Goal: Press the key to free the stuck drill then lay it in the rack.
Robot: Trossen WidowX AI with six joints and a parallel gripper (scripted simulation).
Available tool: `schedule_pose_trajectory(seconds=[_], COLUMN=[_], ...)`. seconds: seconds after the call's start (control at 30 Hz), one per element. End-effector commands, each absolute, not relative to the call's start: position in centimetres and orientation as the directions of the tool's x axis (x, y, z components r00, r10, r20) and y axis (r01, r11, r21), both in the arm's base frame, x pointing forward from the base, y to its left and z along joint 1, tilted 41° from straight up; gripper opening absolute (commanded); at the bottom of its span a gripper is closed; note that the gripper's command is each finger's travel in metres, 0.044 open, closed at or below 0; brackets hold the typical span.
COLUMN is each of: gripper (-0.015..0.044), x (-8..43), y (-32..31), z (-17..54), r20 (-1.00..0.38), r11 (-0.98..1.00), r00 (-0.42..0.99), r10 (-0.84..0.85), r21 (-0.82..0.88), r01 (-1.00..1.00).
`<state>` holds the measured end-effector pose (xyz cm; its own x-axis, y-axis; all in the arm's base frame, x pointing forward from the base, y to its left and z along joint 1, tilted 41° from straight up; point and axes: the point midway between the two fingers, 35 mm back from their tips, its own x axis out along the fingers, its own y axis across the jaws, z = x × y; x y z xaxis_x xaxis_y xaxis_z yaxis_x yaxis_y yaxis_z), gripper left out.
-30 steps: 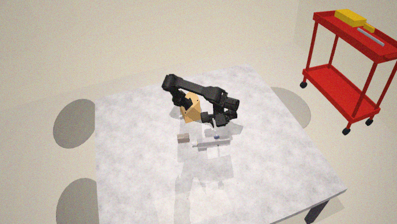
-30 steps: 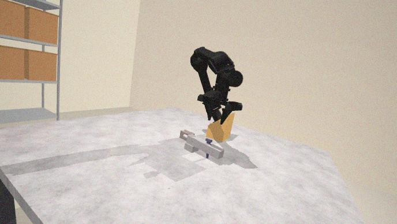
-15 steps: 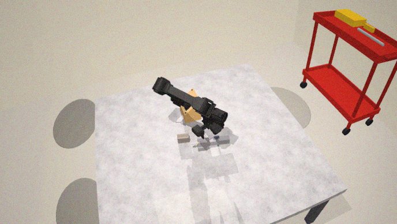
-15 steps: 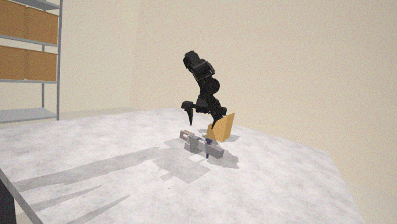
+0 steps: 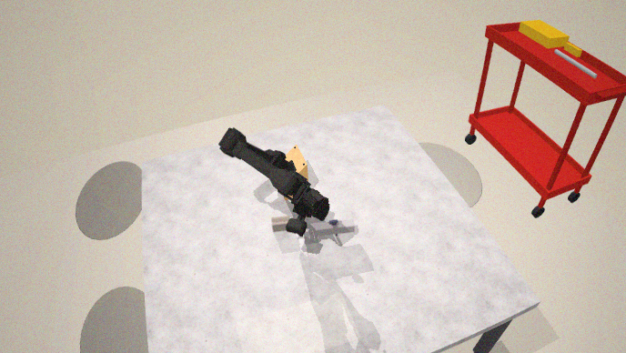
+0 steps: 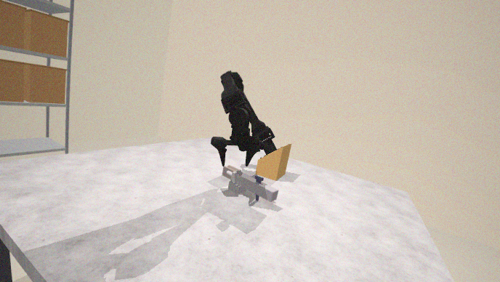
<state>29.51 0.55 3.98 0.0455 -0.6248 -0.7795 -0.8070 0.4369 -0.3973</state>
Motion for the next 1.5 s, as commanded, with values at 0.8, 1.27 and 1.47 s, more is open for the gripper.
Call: schedule_pose_trajectory(seconds=[0.8,1.27,1.47], gripper=[0.044,0.044,0.044], x=[27.3,27.7,27.7], y=[-4.6,-5.5,-5.9], z=[4.6,2.5,1.7], r20=[-0.759,-0.759,-0.759], r11=[0.111,0.111,0.11], r00=[0.051,0.051,0.051], r10=[-0.649,-0.649,-0.649], r21=[-0.16,-0.16,-0.16], r01=[-0.981,-0.981,-0.981])
